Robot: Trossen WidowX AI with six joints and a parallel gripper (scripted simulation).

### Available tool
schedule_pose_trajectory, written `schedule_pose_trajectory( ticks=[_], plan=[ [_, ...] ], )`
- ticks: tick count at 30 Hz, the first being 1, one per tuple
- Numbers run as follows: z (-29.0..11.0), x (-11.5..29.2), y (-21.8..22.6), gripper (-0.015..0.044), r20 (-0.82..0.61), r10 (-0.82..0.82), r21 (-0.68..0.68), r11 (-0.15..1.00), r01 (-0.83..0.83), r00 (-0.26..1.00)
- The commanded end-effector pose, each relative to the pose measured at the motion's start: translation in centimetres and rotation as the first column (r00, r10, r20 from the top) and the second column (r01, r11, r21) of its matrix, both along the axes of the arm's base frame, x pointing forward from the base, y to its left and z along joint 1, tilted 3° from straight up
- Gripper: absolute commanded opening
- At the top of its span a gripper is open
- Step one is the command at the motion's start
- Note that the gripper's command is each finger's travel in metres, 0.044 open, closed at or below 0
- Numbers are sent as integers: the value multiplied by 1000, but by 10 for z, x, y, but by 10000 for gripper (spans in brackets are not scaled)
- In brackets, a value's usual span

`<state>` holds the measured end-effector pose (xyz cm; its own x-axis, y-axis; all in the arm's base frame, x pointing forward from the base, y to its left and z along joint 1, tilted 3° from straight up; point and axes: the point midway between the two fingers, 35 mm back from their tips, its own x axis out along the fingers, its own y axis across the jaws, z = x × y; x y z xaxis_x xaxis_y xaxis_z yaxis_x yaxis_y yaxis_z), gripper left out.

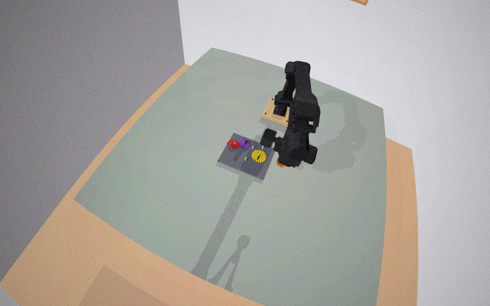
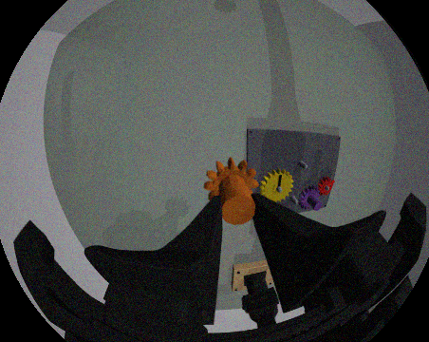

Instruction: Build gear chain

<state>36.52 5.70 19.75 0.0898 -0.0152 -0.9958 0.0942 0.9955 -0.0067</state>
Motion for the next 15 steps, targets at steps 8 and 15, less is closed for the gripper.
schedule_pose_trajectory(
  ticks=[8,15],
  plan=[
    [16,-5,-3,0,4,4,-2,1000,-4,1000],
    [12,-8,-12,0,3,4,-3,1000,-4,1000]
  ],
)
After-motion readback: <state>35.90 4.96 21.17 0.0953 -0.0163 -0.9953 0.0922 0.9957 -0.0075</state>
